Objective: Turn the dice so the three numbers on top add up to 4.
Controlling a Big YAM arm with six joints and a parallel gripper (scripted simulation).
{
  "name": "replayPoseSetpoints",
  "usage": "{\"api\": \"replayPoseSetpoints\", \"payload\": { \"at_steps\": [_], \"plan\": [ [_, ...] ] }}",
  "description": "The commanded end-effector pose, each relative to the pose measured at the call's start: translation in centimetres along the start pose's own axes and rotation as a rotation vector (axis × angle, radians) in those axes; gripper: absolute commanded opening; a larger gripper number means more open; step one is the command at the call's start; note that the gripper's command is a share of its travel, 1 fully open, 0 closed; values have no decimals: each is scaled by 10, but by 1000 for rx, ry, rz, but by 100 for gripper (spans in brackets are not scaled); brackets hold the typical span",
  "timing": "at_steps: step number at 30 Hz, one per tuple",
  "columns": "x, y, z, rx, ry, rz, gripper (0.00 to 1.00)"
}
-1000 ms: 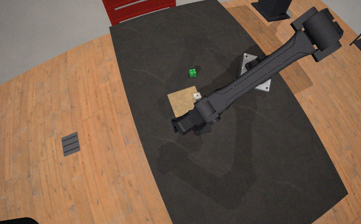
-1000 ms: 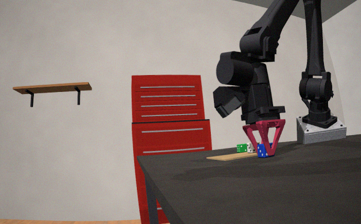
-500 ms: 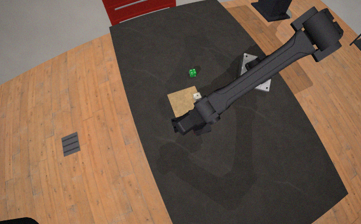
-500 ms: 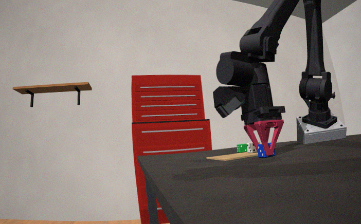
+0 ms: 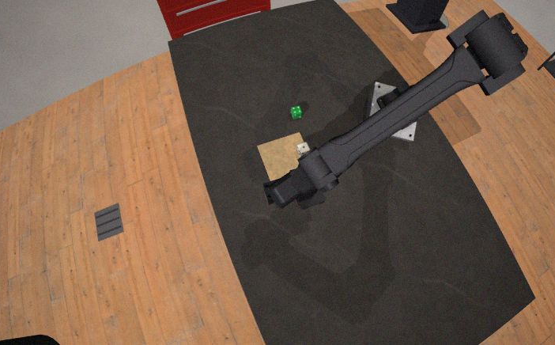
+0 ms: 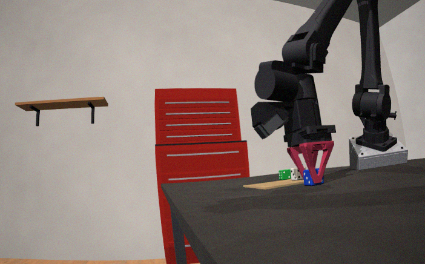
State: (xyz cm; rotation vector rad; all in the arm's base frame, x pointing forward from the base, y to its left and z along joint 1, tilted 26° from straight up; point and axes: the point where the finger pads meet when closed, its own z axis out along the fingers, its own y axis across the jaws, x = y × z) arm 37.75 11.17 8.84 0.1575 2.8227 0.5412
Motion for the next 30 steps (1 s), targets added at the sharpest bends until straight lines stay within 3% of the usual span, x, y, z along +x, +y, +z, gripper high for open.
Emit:
{"api": "replayPoseSetpoints", "payload": {
  "at_steps": [1,16,18,21,30],
  "plan": [
    [-1,0,-1,1,-10,4,26],
    [-1,0,-4,1,-11,4,26],
    [-2,-3,-12,2,-19,3,26],
    [-22,7,-35,-13,-58,-13,26],
    [-21,8,-103,-11,-65,-17,26]
  ]
}}
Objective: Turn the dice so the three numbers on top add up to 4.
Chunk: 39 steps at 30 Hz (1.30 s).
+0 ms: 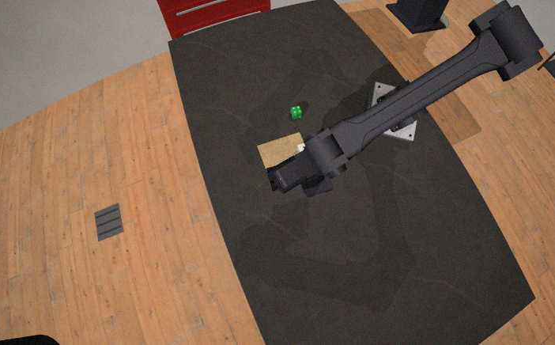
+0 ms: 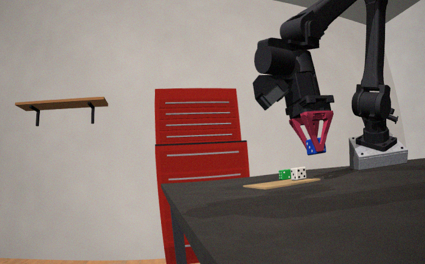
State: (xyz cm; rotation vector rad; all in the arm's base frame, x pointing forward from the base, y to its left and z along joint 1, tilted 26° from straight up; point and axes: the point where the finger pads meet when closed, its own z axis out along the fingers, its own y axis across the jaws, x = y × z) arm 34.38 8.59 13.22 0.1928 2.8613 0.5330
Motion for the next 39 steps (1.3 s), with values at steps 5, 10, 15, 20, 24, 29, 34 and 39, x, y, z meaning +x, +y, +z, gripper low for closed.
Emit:
{"api": "replayPoseSetpoints", "payload": {
  "at_steps": [5,10,15,20,24,29,34,39],
  "plan": [
    [-36,15,-56,-23,-82,-39,26],
    [-33,23,-68,-30,-93,-62,26],
    [-38,23,-67,-33,-106,-59,26],
    [-38,23,-66,-32,-105,-58,26],
    [-38,23,-66,-32,-105,-58,26],
    [-38,23,-66,-32,-105,-58,26],
    [-38,23,-66,-32,-105,-58,26],
    [-38,23,-66,-32,-105,-58,26]
  ]
}}
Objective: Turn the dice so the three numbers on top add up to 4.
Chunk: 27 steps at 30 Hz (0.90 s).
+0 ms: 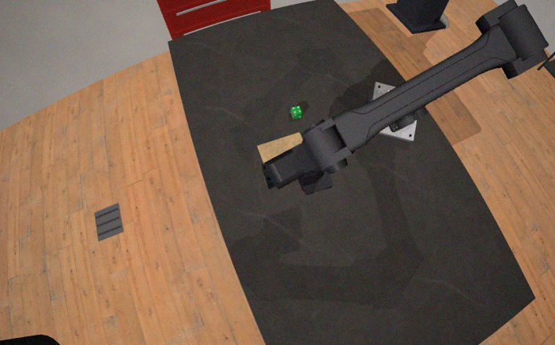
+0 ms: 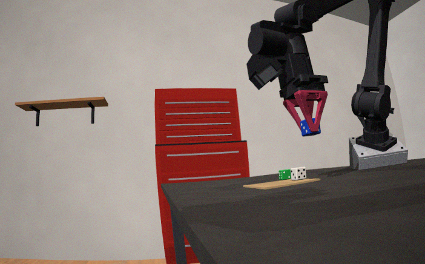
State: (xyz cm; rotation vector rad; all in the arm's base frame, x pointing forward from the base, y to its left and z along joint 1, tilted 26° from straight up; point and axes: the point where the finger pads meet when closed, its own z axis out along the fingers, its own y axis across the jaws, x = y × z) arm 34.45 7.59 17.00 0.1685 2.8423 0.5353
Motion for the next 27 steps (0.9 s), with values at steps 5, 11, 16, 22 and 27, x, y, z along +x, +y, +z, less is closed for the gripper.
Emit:
{"api": "replayPoseSetpoints", "payload": {
  "at_steps": [5,11,16,22,27],
  "plan": [
    [-29,18,-28,-25,-89,-40,26],
    [-29,18,-28,-25,-89,-40,26],
    [-32,-3,-21,-11,-65,-27,26],
    [-27,-96,-13,2,-24,-50,26],
    [-14,-137,-9,-9,-10,-56,26]
  ]
}}
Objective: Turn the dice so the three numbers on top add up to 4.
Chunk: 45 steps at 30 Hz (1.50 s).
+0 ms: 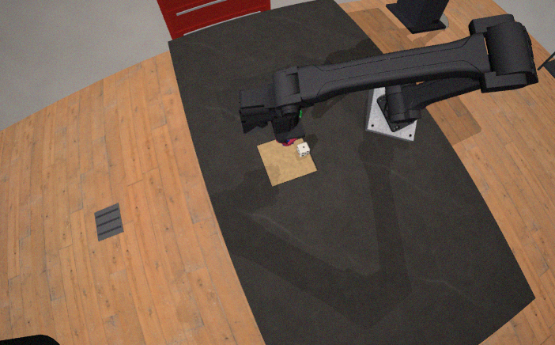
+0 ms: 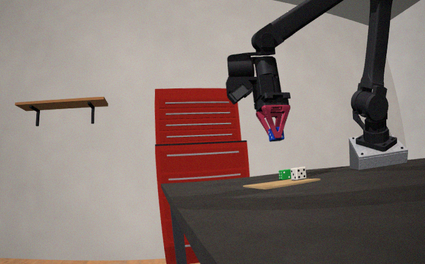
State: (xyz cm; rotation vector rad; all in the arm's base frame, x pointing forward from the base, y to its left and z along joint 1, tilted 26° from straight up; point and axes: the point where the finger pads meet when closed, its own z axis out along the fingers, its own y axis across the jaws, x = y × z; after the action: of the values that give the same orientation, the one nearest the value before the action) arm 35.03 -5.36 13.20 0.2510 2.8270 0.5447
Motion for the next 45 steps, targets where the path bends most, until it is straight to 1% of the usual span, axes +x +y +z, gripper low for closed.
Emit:
{"api": "replayPoseSetpoints", "payload": {
  "at_steps": [1,4,5,7,14,16,19,21,22,24,36,38,39,40,41,45],
  "plan": [
    [2,8,-5,-8,-9,-147,26],
    [1,9,-6,-8,-12,-151,26],
    [-7,11,-11,-4,-30,-160,26],
    [-8,1,-15,5,-40,-135,26],
    [-6,7,-10,1,-34,-152,26],
    [-4,8,-4,0,-30,-147,26],
    [-2,4,11,-3,-1,-125,26],
    [-2,4,11,-3,-1,-125,26],
    [-2,-4,10,3,-10,-103,26],
    [-1,4,20,-3,-1,-125,26],
    [-1,4,76,-3,0,-124,26],
    [-1,4,76,-3,0,-124,26],
    [-5,-3,70,5,-28,-107,26],
    [-2,0,81,0,-7,-115,26],
    [-1,4,87,-4,0,-124,26],
    [-1,4,96,-4,0,-124,26]
  ]
}}
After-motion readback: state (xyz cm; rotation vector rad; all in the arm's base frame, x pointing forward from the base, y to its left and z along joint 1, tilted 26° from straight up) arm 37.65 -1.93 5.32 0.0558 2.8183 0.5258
